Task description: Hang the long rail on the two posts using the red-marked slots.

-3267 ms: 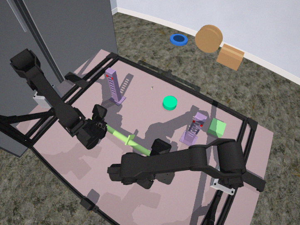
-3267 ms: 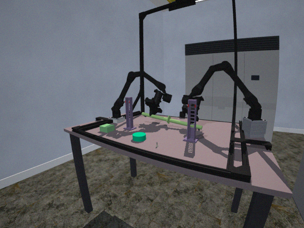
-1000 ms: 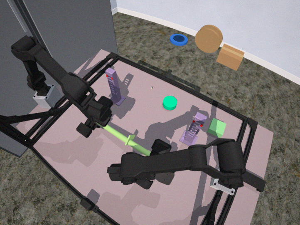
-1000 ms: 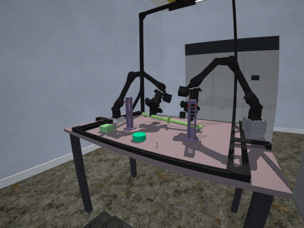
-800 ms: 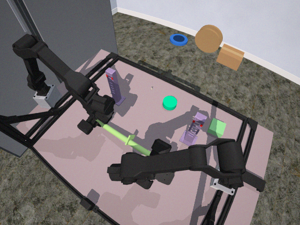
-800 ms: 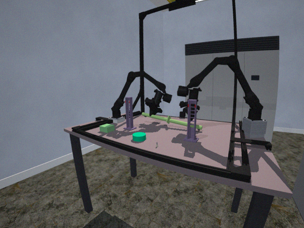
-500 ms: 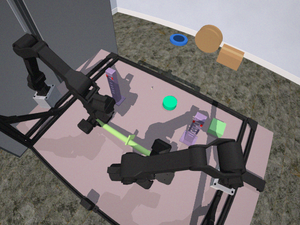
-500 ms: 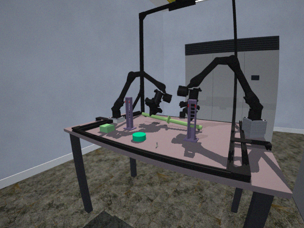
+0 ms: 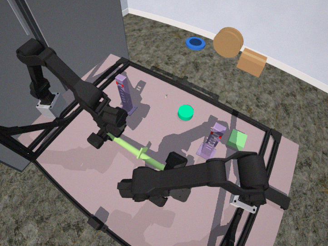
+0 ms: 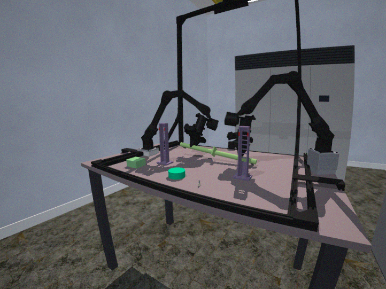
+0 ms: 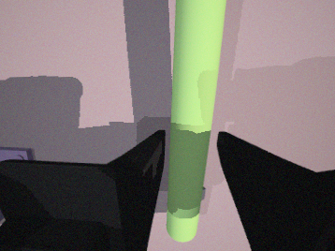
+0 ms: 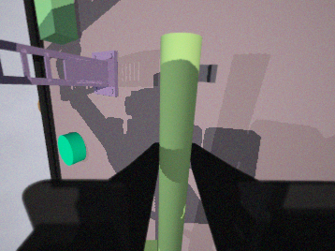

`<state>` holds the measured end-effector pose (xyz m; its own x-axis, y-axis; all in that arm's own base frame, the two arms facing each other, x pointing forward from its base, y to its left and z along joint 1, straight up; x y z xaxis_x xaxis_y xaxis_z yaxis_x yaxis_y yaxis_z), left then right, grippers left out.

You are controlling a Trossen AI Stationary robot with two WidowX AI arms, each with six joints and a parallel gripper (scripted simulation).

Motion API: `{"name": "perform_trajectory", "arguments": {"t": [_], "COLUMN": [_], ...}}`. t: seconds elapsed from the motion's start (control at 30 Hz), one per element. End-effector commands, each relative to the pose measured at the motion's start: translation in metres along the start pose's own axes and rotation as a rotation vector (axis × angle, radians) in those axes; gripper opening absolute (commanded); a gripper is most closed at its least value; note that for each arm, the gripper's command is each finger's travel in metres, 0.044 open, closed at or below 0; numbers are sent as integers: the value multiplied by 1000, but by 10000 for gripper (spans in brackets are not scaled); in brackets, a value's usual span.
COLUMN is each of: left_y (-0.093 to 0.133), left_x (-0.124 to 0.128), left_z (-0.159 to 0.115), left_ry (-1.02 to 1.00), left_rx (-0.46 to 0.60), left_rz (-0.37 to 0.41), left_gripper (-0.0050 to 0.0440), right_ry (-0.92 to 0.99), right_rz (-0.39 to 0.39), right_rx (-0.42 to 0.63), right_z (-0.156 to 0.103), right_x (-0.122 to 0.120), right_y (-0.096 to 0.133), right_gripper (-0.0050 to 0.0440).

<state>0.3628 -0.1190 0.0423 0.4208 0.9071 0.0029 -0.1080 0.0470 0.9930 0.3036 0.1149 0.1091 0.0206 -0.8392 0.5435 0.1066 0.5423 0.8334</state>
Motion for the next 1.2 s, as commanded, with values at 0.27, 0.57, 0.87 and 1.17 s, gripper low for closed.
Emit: {"name": "perform_trajectory", "arguments": {"t": [0.27,0.57,0.87,1.17], "left_y": [-10,-10,-10,-10], "left_x": [-1,-1,-1,-1], "left_z": [-2,-2,-2,-2], "left_ry": [-6,-6,-6,-6], "left_rx": [15,15,15,15], "left_rz": [-7,-7,-7,-7], "left_gripper": [64,0,0,0], "right_ry": [17,17,17,17], "right_rz": [7,7,7,7], "right_rx": [-1,-1,-1,-1], "right_z": [1,1,1,1], "right_x": [1,1,1,1], "right_y": [1,1,1,1], "right_gripper": [0,0,0,0]}}
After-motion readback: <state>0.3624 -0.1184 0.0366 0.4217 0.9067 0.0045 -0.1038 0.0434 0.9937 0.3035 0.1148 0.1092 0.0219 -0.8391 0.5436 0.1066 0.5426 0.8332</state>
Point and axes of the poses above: on each arm, the point midway between the two fingers, 35 mm back from their tips, its own y axis back along the fingers, its own x axis across the jaws, z = x × y, the point moved 7 cm from there along y, back along the fingers, and after that the axes turned 2 degrees about y, right-handed, at the moved point
